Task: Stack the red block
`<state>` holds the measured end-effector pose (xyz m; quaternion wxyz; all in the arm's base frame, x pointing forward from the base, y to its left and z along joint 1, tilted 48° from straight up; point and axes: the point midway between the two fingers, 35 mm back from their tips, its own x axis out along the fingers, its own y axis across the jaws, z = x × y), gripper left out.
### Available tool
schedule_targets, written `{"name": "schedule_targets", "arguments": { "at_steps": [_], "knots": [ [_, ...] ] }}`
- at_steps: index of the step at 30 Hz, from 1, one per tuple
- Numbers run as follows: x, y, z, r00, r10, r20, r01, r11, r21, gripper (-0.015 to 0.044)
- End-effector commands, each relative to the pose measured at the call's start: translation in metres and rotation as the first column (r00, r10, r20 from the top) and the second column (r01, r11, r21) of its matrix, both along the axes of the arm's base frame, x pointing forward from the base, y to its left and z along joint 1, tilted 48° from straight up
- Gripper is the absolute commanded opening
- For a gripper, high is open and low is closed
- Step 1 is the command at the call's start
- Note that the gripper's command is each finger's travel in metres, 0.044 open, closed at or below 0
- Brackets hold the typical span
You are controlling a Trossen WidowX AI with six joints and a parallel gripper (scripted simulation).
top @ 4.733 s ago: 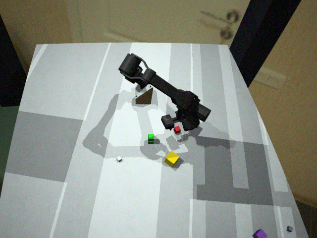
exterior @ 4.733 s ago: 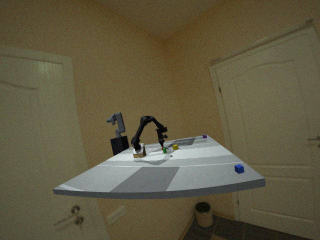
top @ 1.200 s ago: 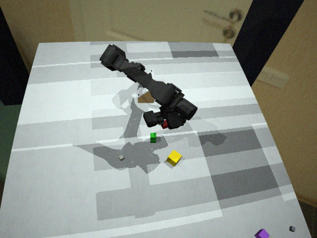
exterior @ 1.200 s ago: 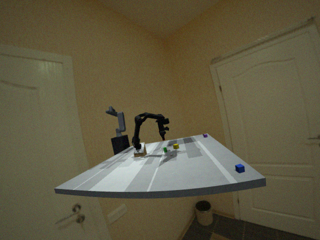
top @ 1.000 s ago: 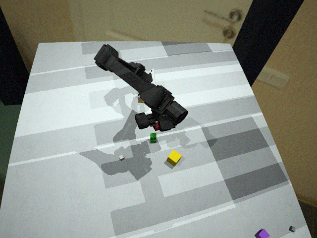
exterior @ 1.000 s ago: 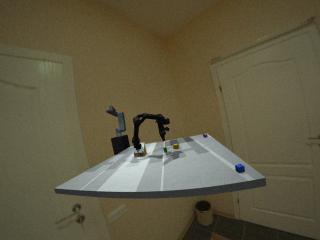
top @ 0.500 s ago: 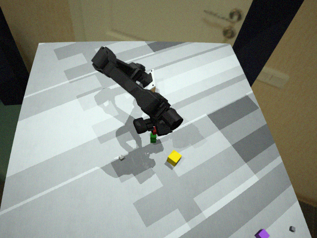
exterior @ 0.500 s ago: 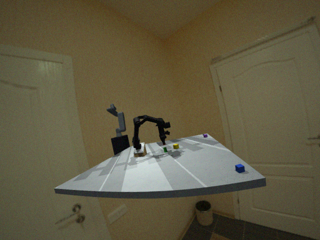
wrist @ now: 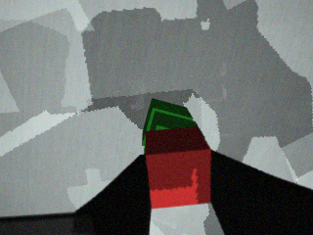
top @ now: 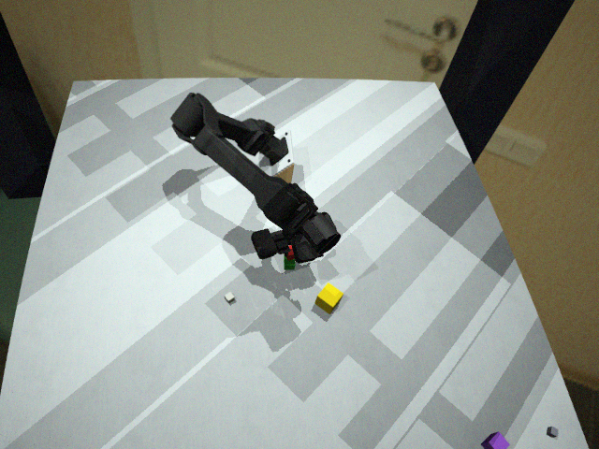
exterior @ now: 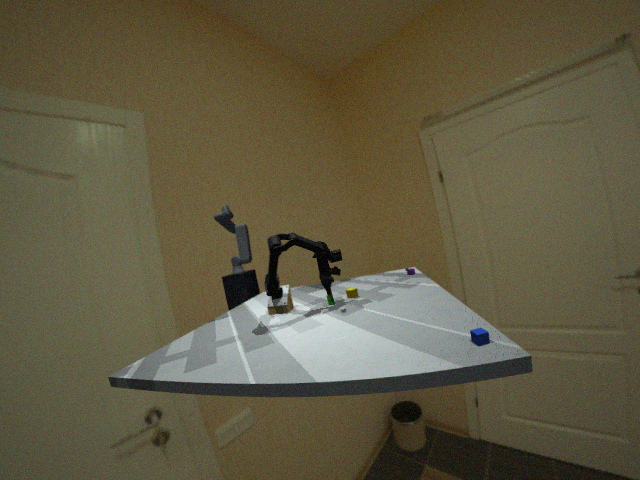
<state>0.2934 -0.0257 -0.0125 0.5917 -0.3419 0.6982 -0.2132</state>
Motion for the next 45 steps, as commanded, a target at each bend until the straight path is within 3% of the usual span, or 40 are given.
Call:
{"name": "schedule_targets", "arguments": {
  "at_steps": [1, 24, 40, 45],
  "knots": [
    [-0.0004, -0.0017, -0.0006, 1.000, 0.005, -0.004, -0.005, 1.000, -0.005, 0.0000],
    [-0.0001, 0.0019, 0.0026, 1.000, 0.006, -0.004, -0.006, 1.000, -0.005, 0.0000],
    [-0.0013, -0.0013, -0.0006, 1.000, 0.001, -0.007, -0.001, 1.000, -0.002, 0.0420],
    [-0.0013, -0.0013, -0.0006, 1.000, 0.001, -0.007, -0.001, 1.000, -0.002, 0.0440]
  ]
}}
